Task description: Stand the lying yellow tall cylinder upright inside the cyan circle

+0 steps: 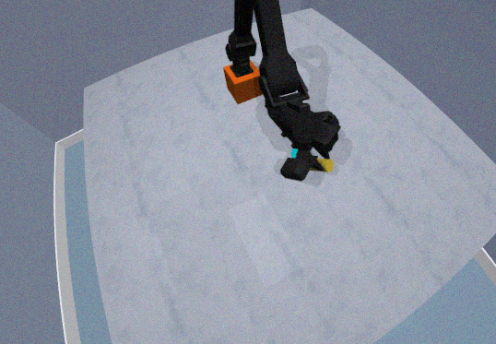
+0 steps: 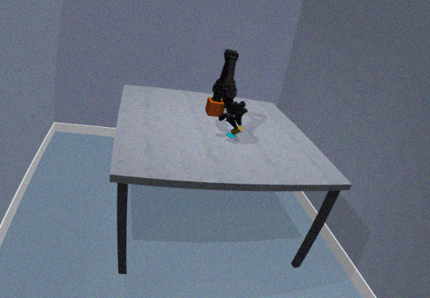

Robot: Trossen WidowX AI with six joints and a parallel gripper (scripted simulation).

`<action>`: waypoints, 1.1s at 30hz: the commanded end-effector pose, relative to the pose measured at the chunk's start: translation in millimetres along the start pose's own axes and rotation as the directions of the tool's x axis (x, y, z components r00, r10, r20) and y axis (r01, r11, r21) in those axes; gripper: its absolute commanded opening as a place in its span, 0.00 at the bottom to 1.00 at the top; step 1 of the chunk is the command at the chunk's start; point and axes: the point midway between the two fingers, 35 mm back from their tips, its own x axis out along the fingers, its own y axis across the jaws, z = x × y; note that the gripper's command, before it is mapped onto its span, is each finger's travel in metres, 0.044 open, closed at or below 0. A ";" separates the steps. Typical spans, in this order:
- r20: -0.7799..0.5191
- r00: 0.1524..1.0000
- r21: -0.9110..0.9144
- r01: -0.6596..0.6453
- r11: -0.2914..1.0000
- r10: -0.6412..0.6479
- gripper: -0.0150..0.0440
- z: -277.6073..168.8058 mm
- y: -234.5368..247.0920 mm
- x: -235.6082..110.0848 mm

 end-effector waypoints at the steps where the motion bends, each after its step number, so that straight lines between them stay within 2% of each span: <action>1: 0.030 1.000 0.009 -0.007 1.000 0.007 0.43 -1.1 -0.4 0.1; 33: 0.228 0.973 0.013 -0.035 0.999 0.031 0.43 -3.7 -5.6 -6.8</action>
